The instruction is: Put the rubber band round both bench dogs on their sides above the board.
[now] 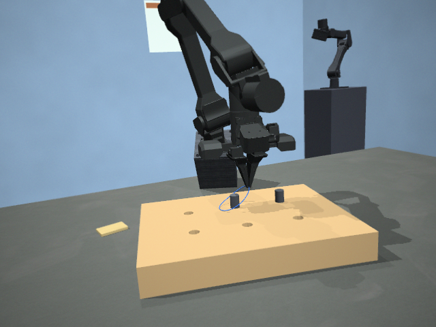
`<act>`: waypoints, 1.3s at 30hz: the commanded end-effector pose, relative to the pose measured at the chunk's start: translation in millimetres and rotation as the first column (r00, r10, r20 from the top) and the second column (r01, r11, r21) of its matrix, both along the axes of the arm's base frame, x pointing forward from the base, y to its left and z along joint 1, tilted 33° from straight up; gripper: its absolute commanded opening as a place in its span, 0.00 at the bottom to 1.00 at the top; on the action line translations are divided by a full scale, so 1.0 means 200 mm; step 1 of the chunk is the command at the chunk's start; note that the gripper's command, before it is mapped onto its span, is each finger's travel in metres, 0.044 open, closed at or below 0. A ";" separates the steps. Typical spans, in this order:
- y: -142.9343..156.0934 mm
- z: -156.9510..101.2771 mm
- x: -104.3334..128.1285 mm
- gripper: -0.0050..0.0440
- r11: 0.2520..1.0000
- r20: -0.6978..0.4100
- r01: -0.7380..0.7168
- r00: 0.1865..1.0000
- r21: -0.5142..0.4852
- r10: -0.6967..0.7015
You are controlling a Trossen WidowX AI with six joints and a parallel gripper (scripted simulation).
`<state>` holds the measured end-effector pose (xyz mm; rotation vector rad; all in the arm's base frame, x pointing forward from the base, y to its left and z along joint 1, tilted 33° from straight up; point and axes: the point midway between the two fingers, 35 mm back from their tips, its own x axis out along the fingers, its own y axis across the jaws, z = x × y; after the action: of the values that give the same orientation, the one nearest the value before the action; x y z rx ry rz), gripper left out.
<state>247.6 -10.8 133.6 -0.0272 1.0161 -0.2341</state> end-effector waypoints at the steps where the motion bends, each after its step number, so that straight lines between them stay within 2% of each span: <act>1: 0.02 0.03 0.02 0.00 1.000 0.020 0.003 1.000 0.002 -0.003; 22: -0.01 -0.11 0.07 0.00 1.000 0.001 -0.002 1.000 0.002 0.002; 39: -0.01 -0.07 0.08 0.00 1.000 0.023 -0.001 1.000 0.003 0.001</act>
<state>261.5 -13.0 112.9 -0.0260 1.0133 -0.2332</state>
